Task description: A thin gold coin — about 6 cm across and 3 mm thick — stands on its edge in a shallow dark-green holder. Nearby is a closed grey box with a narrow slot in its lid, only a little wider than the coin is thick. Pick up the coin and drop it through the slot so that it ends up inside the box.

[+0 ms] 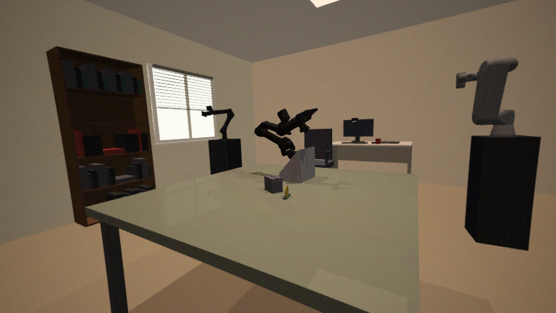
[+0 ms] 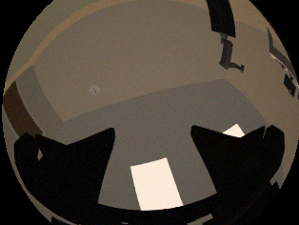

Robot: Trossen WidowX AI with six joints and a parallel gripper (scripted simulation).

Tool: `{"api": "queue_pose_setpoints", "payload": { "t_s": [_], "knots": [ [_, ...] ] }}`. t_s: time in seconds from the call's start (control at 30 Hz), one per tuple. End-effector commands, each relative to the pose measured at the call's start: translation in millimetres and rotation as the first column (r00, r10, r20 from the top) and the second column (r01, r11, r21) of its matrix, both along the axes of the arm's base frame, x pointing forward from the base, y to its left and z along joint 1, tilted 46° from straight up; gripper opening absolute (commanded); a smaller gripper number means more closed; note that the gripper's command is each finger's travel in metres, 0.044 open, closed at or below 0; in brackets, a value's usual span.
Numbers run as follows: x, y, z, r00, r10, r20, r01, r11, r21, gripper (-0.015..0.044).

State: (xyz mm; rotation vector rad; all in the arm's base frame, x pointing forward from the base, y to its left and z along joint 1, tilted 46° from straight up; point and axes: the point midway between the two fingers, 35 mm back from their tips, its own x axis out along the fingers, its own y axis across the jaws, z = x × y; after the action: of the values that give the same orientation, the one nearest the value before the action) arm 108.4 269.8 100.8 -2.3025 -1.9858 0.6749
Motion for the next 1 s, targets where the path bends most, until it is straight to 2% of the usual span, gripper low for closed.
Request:
{"api": "queue_pose_setpoints", "payload": {
  "t_s": [0.0, 0.07, 0.17, 0.27, 0.37, 0.43, 0.57, 0.7, 0.83, 0.97],
  "knots": [
    [2, 0, -1, 1.0, -0.013, -0.019, 0.013, 1.0, -0.006, 0.0374],
    [19, 3, -9, 0.979, -0.123, -0.163, 0.114, 0.992, -0.061, 0.0321],
    [56, 3, -29, 0.814, -0.391, -0.43, 0.329, 0.92, -0.215, 0.0242],
    [91, -4, -50, 0.512, -0.627, -0.587, 0.499, 0.774, -0.39, 0.0164],
    [122, -18, -72, 0.131, -0.767, -0.628, 0.603, 0.565, -0.563, 0.0161],
    [139, -30, -86, -0.122, -0.789, -0.602, 0.629, 0.408, -0.661, 0.0161],
    [160, -49, -104, -0.445, -0.727, -0.523, 0.613, 0.178, -0.77, 0.0161],
    [179, -70, -120, -0.702, -0.573, -0.423, 0.544, -0.049, -0.837, 0.0161],
    [196, -92, -134, -0.873, -0.355, -0.335, 0.435, -0.255, -0.864, 0.0161],
    [210, -117, -146, -0.956, -0.097, -0.279, 0.292, -0.436, -0.851, 0.0161]
  ]
}}
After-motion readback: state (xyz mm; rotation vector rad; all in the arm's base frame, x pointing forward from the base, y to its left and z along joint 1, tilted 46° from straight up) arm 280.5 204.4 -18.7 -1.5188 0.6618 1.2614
